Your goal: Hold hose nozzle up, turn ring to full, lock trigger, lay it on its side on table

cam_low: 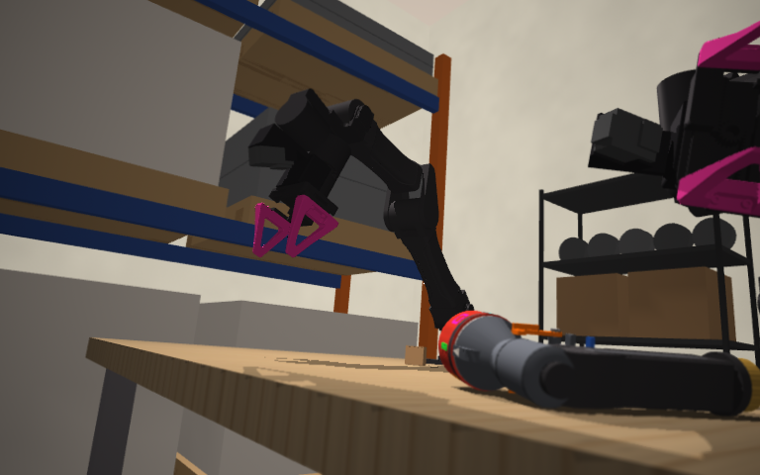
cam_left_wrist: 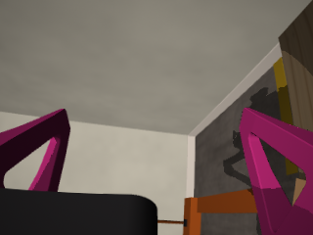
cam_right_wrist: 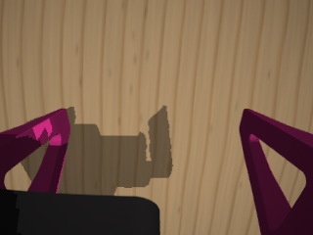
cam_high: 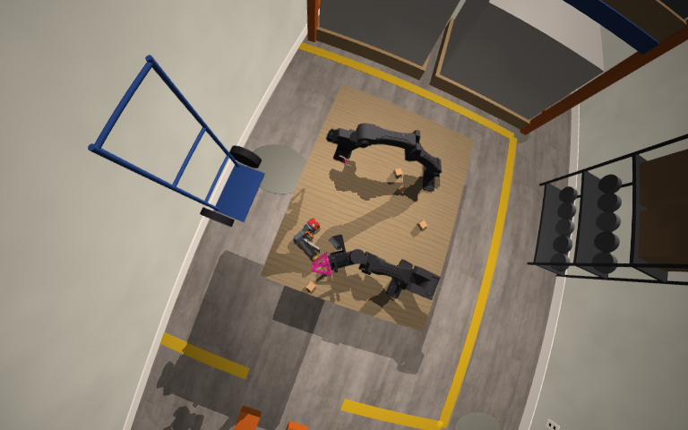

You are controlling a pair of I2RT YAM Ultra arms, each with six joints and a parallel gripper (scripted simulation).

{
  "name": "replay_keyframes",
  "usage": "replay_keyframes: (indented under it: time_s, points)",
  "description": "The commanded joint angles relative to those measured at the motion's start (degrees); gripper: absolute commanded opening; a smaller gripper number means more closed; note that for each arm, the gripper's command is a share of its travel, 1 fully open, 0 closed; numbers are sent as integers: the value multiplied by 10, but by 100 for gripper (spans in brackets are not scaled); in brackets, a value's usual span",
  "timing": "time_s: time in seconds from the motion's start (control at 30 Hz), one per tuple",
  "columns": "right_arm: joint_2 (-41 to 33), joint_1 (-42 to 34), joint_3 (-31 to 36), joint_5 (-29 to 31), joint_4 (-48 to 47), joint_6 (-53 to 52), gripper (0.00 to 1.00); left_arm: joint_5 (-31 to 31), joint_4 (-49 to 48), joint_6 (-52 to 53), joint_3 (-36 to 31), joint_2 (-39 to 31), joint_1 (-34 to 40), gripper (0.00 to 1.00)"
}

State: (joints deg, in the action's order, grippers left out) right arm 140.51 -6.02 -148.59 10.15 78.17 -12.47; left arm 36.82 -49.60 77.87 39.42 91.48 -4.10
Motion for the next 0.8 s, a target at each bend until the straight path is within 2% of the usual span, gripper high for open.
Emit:
replay_keyframes:
  time_s: [0.0, 0.53, 0.57, 0.77]
  points:
    - [-19, 0, -12, 3, -8, -1, 100, 0, -5, -6, 7, -7, 0, 100]
    - [-19, 0, -12, 3, -8, -1, 100, 0, -5, -6, 7, -7, 0, 100]
    - [-28, 8, 15, 2, -13, 3, 100, -8, 6, -14, 24, -29, 8, 100]
    - [-76, 10, 55, -9, -74, 14, 100, -41, 46, -84, 30, -42, 12, 100]
